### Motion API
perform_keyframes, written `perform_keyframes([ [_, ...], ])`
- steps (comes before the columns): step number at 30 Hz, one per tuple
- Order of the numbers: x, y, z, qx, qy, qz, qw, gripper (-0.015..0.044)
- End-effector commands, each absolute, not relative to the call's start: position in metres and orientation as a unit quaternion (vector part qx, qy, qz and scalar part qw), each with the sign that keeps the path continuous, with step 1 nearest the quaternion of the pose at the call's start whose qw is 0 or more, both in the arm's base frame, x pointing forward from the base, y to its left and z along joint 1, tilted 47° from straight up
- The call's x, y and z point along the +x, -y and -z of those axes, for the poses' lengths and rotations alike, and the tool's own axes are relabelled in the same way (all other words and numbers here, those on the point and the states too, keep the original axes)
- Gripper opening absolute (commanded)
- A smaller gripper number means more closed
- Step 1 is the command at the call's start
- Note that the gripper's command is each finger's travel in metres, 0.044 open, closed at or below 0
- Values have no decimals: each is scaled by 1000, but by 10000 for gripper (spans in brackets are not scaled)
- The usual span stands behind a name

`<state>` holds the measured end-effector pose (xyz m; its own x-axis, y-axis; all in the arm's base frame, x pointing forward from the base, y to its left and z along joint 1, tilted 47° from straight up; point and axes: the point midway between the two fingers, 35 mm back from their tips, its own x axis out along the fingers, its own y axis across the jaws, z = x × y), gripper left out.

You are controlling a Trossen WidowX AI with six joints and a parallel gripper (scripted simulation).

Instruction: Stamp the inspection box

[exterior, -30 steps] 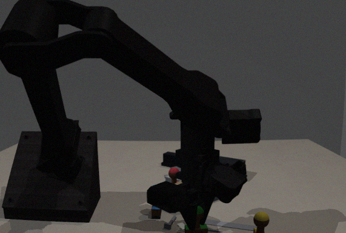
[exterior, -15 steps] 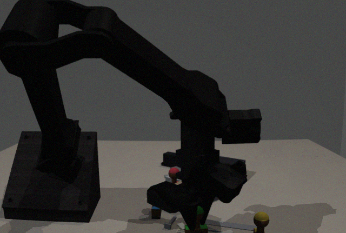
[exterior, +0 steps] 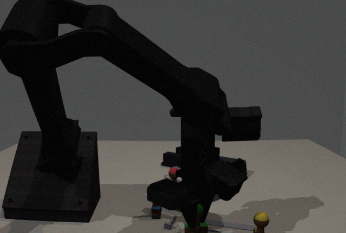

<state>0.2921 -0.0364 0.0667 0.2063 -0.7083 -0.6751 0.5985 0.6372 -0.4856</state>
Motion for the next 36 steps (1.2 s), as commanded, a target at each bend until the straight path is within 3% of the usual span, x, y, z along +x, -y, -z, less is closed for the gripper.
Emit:
perform_keyframes([
  [1, 292, 35, -69, -59, -466, 423, 775, 0],
  [36, 282, -2, -103, -57, -468, 422, 774, 0],
])
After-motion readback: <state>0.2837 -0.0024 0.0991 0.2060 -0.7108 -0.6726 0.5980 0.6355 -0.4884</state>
